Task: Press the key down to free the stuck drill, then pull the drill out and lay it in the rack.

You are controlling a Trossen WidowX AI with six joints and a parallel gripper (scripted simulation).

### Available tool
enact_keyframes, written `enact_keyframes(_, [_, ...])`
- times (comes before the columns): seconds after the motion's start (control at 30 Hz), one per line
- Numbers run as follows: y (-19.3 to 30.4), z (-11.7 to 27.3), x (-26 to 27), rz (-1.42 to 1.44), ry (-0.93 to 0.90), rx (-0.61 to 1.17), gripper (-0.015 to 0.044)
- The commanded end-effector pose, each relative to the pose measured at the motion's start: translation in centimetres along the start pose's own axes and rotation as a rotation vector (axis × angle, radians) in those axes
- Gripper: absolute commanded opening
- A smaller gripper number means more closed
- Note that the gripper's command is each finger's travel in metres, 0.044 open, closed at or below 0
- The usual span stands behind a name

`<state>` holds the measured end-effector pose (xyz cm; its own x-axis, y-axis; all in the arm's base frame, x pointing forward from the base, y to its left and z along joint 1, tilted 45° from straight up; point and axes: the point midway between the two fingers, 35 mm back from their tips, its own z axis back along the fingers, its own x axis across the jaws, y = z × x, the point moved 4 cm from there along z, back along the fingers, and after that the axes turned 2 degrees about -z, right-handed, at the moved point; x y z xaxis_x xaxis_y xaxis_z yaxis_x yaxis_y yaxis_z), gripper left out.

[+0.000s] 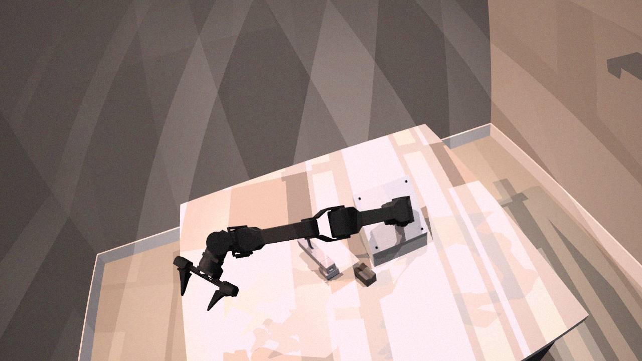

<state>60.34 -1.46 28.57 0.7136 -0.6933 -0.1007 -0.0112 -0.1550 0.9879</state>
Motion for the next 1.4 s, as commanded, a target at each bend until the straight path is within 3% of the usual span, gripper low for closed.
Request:
enact_keyframes(0.0, [0.0, 0.0, 0.0, 0.0, 0.0, 0.0, 0.0374])
enact_keyframes(0.27, [-0.2, 0.1, 0.1, -0.02, -0.006, -0.006, 0.0164])
enact_keyframes(0.47, [-6.7, 4.5, 3.2, -0.668, -0.218, -0.169, 0.0006])
enact_keyframes(0.77, [-17.4, 14.5, 2.9, -1.738, -0.722, -0.293, 0.0])
enact_keyframes(1.07, [-24.4, 24.9, -4.4, -2.695, -1.446, -0.213, 0.0])
enact_keyframes(1.27, [-25.8, 30.4, -11.5, -3.142, -2.115, -0.037, 0.0])
enact_keyframes(1.37, [-25.7, 30.9, -12.4, -3.176, -2.206, -0.011, 0.0])
